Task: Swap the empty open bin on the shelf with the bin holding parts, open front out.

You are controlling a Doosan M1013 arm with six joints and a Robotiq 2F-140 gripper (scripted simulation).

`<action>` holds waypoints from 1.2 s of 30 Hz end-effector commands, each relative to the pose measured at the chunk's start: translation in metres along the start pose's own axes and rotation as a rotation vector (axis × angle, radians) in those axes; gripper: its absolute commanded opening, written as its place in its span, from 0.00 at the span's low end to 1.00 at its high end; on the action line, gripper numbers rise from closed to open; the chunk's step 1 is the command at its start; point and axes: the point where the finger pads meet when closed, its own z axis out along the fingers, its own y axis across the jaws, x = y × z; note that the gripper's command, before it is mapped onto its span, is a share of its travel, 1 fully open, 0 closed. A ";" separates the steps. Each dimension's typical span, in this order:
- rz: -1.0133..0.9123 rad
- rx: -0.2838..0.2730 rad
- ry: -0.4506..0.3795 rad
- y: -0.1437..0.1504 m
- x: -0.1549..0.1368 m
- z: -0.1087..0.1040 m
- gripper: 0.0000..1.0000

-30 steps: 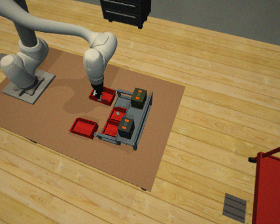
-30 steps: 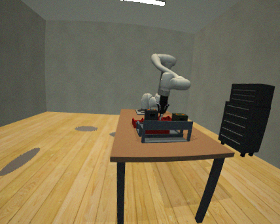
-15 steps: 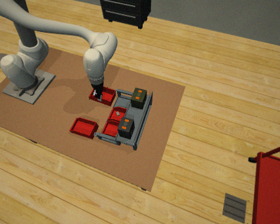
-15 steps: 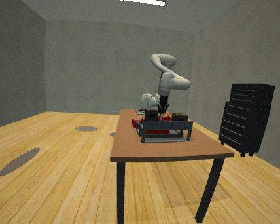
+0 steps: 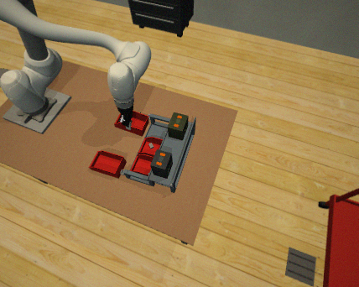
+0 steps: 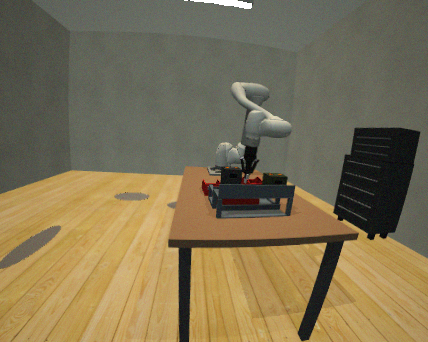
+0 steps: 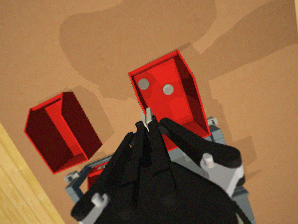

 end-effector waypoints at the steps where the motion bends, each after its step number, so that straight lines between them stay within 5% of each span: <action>1: -0.003 0.006 0.002 0.001 -0.003 -0.001 0.10; 36: -0.003 0.006 0.002 0.001 -0.030 -0.005 0.10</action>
